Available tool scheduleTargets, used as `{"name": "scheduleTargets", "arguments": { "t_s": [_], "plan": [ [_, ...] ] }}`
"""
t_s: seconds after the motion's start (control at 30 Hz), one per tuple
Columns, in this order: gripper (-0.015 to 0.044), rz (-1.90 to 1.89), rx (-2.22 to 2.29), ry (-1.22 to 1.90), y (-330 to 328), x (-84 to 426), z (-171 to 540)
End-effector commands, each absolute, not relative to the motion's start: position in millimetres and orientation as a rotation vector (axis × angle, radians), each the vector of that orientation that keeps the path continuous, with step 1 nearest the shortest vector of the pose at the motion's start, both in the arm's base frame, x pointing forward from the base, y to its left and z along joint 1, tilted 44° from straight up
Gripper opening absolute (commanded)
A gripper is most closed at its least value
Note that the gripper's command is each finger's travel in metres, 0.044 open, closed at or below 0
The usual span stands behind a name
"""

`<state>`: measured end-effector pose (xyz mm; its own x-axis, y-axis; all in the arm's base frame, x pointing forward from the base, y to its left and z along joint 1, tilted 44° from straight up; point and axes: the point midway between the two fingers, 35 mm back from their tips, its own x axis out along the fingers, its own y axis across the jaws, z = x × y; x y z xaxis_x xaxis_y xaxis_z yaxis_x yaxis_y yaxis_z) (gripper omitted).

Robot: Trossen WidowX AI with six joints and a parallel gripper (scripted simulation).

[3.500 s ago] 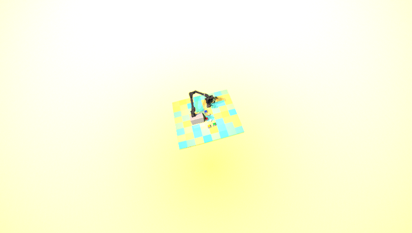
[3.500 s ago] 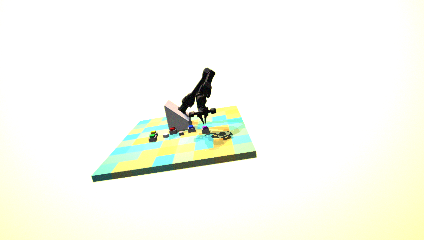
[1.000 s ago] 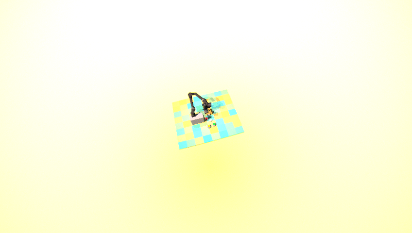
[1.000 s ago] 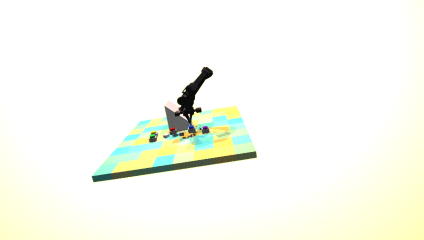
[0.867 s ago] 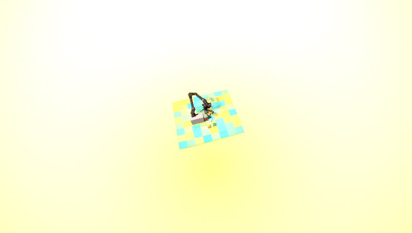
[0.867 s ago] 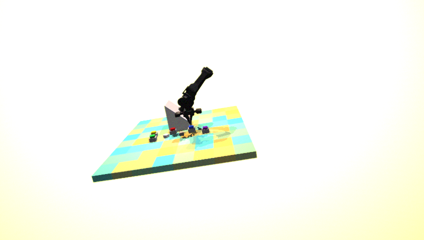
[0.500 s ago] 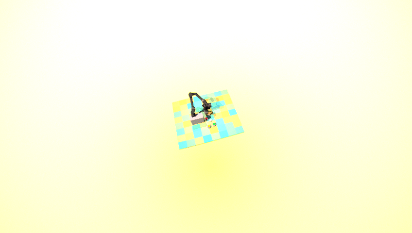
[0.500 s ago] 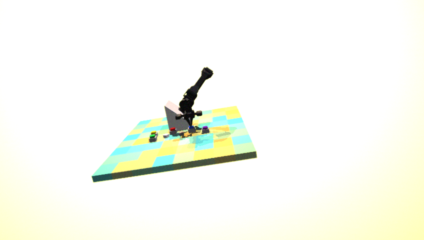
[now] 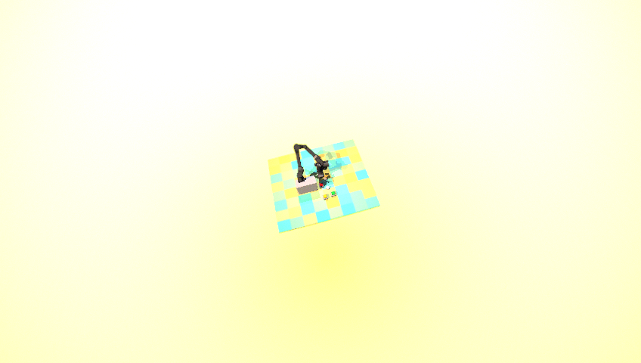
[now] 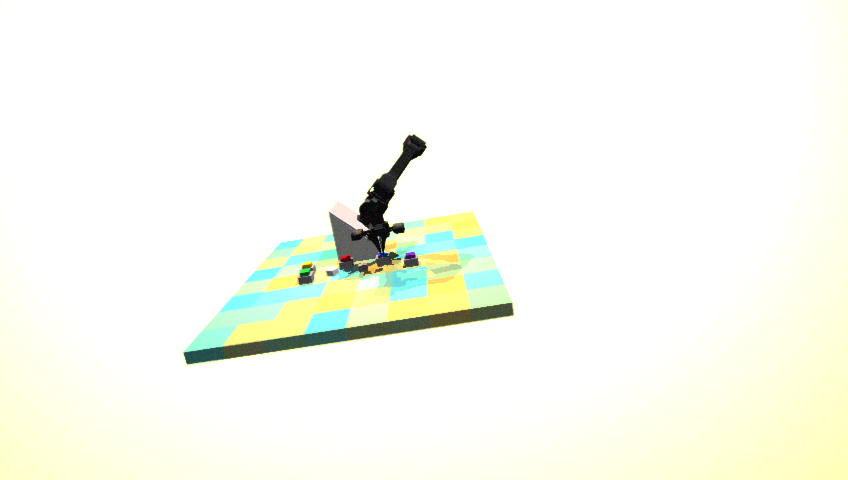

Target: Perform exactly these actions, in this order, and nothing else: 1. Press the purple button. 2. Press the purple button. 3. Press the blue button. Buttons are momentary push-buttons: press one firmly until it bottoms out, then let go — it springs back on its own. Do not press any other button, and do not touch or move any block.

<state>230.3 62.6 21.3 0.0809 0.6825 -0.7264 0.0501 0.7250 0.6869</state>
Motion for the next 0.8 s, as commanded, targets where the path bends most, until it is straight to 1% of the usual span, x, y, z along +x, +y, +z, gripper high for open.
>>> {"name": "scheduleTargets", "arguments": {
  "t_s": [0.0, 0.13, 0.27, 0.37, 0.47, 0.6, 0.7, 0.77],
  "plan": [
    [0.0020, 0.526, 0.654, 1.437, 64, 229, 21],
    [0.0020, 0.525, 0.647, 1.431, 61, 230, 22],
    [0.0020, 0.525, 0.653, 1.437, 41, 227, 44],
    [0.0020, 0.525, 0.653, 1.437, 40, 226, 45],
    [0.0099, 0.523, 0.651, 1.438, 45, 235, 64],
    [0.0204, 0.522, 0.650, 1.436, 66, 251, 124],
    [0.0283, 0.527, 0.654, 1.435, 83, 251, 169],
    [0.0335, 0.528, 0.655, 1.434, 87, 250, 179]
  ]
}}
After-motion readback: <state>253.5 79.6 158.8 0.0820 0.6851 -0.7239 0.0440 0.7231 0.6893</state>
